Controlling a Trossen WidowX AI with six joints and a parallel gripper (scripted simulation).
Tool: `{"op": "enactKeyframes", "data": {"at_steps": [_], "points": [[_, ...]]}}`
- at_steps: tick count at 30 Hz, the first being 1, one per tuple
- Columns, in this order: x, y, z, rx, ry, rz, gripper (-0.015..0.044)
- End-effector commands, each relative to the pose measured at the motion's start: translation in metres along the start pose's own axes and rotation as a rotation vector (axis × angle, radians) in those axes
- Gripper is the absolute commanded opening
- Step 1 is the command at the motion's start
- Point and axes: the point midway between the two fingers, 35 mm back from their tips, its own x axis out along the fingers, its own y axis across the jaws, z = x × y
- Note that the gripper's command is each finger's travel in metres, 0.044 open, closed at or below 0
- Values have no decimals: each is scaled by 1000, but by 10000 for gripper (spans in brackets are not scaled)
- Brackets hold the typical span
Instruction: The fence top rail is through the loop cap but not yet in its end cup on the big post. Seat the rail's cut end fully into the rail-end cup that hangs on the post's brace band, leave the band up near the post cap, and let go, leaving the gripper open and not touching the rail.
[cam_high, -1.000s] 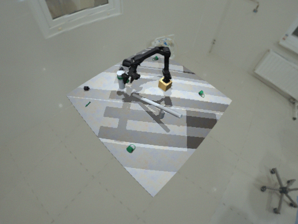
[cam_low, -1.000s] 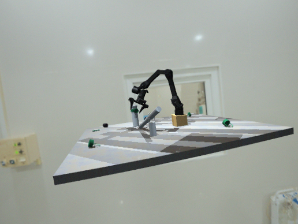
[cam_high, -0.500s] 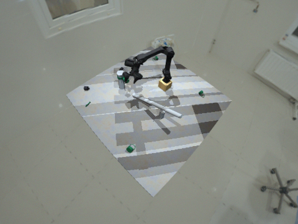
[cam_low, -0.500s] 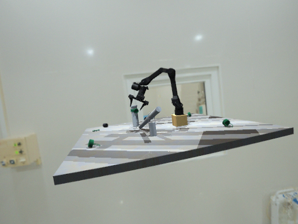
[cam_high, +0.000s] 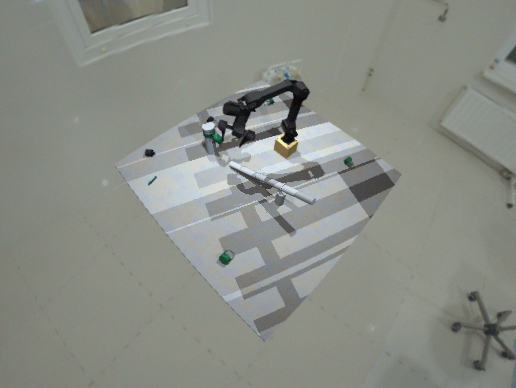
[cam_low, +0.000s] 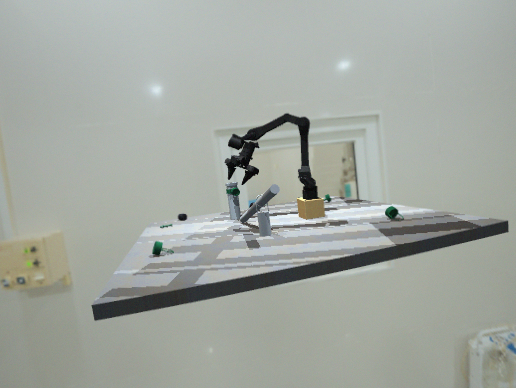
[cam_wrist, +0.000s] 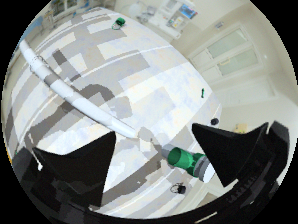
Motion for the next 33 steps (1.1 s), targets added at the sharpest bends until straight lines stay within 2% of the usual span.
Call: {"op": "enactKeyframes", "data": {"at_steps": [1,6,27,33], "points": [[-45,36,33,696,13,-51,440],[-52,42,37,881,7,-61,440],[-51,42,37,895,11,-58,440],[-23,58,39,1250,133,-6,440]]}}
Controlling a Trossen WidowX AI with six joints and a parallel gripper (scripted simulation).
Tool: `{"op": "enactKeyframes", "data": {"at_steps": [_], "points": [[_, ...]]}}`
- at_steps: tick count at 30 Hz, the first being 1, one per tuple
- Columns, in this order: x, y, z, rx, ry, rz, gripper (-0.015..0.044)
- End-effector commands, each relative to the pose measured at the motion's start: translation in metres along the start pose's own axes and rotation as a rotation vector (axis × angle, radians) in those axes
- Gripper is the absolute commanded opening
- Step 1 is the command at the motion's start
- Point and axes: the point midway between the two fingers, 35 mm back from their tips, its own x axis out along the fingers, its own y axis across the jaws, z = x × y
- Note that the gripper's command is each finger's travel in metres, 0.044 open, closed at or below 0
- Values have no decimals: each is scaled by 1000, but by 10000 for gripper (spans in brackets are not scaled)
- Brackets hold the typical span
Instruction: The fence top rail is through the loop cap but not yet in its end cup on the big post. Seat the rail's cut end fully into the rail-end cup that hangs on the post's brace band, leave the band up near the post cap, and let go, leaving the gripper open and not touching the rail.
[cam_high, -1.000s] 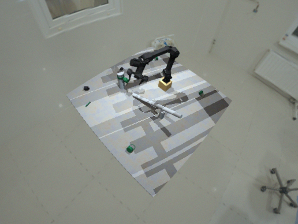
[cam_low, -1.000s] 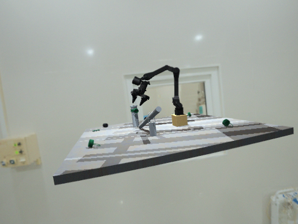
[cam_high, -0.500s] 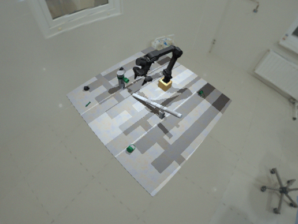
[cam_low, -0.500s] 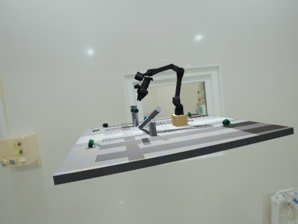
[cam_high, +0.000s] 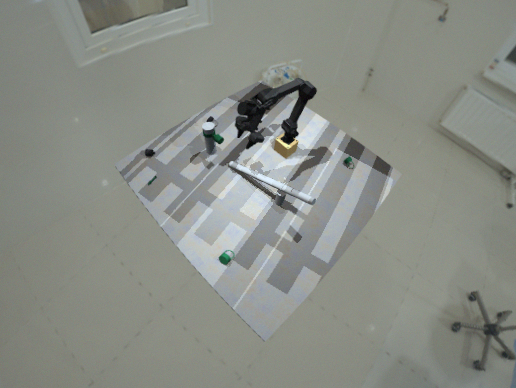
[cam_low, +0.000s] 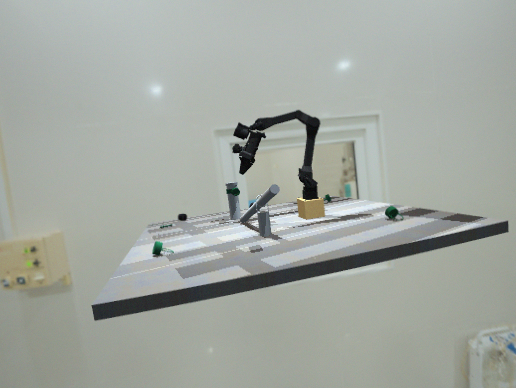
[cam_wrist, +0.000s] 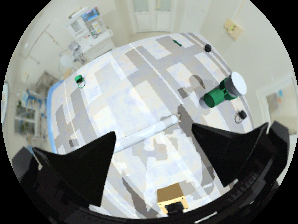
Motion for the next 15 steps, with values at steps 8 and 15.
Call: {"op": "enactKeyframes", "data": {"at_steps": [8,15], "points": [[71,28,-43,893,320,-209,440],[90,36,-60,1175,370,-356,440]]}}
